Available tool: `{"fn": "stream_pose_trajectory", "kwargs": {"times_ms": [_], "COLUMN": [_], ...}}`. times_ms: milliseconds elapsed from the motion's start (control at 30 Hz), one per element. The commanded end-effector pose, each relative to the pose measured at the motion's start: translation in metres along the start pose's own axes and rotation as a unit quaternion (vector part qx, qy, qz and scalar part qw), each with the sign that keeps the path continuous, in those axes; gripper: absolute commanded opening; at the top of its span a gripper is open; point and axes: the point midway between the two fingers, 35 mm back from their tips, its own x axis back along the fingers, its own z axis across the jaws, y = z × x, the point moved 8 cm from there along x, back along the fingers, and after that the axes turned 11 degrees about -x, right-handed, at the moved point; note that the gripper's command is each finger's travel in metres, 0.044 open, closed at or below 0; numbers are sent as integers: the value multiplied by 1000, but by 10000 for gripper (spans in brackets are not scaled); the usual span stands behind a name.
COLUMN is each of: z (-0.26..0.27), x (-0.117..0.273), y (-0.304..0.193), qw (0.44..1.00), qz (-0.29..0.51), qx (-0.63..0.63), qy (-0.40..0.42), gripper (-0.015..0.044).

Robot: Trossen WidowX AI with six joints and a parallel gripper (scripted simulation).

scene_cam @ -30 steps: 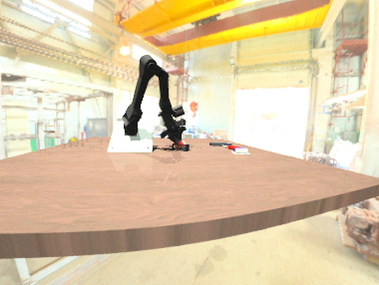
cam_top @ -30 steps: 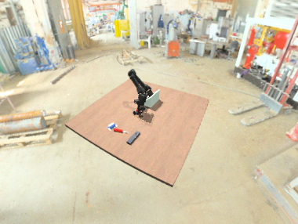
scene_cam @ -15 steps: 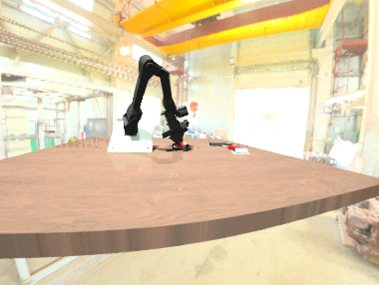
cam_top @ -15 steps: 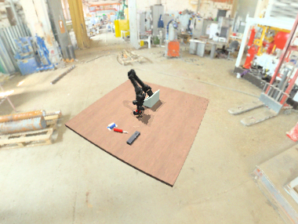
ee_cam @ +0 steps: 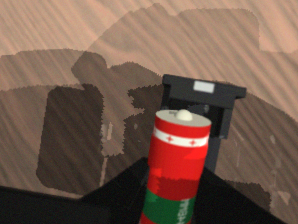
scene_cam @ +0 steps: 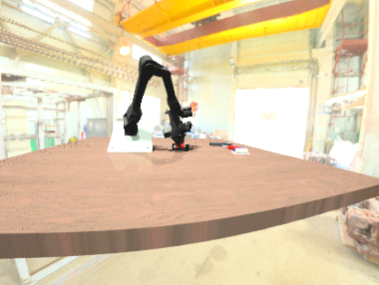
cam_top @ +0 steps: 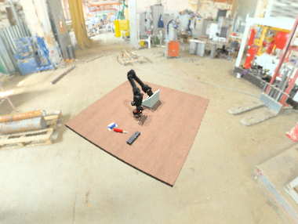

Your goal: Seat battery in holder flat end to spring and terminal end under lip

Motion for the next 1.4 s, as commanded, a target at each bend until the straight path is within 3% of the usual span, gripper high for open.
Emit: {"fn": "stream_pose_trajectory", "kwargs": {"times_ms": [0,1367], "z": [0,-5], "x": [-2,-12], "y": [1,36], "qw": [999,977], "qz": [33,212], "qx": [-4,-20], "qy": [-2,-16], "gripper": [83,83]}}
